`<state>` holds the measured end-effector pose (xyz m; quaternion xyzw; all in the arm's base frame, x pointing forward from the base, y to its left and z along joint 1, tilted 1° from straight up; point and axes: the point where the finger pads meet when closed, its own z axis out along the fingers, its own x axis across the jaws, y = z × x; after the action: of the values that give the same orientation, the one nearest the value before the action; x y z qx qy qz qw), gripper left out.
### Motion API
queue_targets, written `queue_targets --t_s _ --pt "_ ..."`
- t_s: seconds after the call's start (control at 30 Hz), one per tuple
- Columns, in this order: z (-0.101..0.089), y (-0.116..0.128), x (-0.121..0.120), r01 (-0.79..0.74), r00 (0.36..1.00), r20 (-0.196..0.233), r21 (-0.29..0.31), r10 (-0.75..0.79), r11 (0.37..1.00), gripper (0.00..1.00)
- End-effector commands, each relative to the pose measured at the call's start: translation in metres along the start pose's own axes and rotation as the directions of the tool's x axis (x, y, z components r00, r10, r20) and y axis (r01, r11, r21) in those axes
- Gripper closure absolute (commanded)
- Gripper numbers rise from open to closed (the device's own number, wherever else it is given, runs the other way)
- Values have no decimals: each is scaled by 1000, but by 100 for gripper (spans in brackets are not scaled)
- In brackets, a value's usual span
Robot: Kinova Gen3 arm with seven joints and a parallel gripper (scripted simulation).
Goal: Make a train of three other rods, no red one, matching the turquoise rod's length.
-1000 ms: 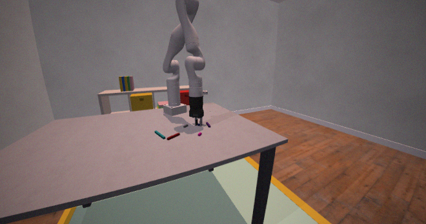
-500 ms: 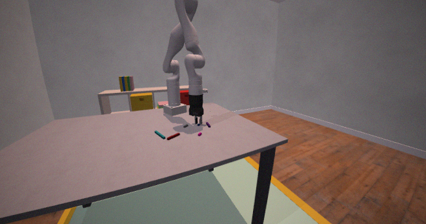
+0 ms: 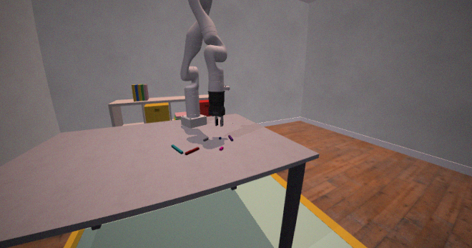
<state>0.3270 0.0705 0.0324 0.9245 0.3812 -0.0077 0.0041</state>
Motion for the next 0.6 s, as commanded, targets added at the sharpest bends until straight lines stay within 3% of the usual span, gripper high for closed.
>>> queue_targets --t_s 0.0,0.23,0.27,0.57 --pt "-13 2 5 3 1000 -16 -6 -3 1000 46" --pt "-18 0 2 3 1000 -9 -1 -3 1000 46" --pt "-18 0 1 3 1000 -7 -1 -3 1000 0" --pt "-18 0 1 3 1000 -7 -1 -3 1000 0"
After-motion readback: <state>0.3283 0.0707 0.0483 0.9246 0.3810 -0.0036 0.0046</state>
